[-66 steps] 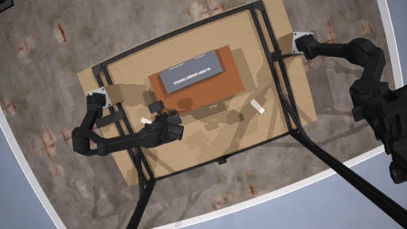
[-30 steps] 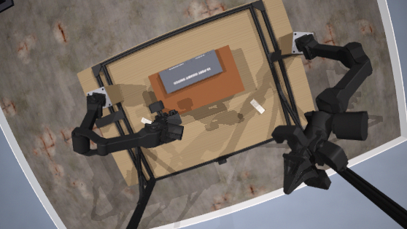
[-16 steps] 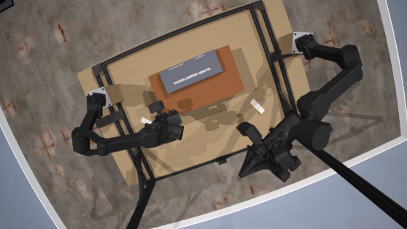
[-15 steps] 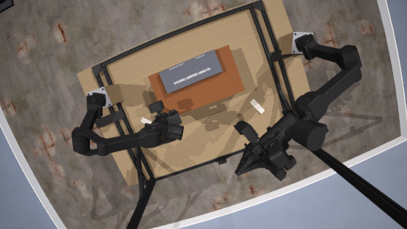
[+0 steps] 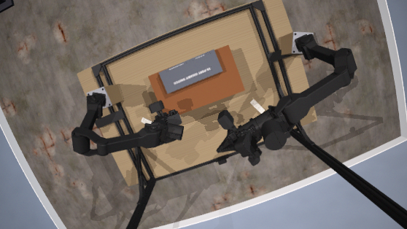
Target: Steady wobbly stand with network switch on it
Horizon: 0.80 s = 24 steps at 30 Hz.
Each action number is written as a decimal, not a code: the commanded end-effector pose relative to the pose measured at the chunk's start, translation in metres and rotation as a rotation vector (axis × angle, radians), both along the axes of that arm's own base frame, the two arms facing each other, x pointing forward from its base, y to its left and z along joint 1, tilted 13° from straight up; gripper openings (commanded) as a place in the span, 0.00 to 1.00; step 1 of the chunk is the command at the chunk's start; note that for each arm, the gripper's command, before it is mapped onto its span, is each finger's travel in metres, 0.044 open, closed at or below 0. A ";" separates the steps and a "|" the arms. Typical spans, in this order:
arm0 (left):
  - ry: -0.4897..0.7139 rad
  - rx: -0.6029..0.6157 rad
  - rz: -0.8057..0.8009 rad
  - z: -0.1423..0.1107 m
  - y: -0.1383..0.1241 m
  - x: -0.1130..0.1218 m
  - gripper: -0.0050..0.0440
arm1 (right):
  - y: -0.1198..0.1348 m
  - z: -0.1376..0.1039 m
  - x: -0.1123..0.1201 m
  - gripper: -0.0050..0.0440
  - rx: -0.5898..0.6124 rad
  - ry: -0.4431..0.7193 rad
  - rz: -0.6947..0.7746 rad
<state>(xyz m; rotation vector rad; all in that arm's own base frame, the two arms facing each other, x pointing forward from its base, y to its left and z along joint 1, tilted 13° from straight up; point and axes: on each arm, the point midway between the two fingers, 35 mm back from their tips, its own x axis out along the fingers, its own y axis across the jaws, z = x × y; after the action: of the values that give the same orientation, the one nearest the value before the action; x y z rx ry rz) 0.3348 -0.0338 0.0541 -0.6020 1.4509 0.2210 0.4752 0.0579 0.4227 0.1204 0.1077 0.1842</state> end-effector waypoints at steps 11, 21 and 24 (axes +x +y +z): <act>0.000 0.000 0.000 0.000 0.000 0.000 0.10 | 0.005 -0.122 0.008 0.10 0.001 0.367 0.020; 0.000 0.000 0.000 0.000 0.000 0.000 0.10 | 0.005 -0.250 -0.031 0.10 0.007 0.817 0.022; 0.000 0.000 0.000 0.000 0.000 0.000 0.10 | 0.005 -0.261 -0.037 0.10 0.009 0.864 0.022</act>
<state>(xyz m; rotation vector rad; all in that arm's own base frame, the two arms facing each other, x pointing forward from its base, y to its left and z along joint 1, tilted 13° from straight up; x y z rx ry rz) 0.3348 -0.0338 0.0542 -0.6020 1.4509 0.2210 0.4433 0.0624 0.1790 0.1902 0.9118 0.1447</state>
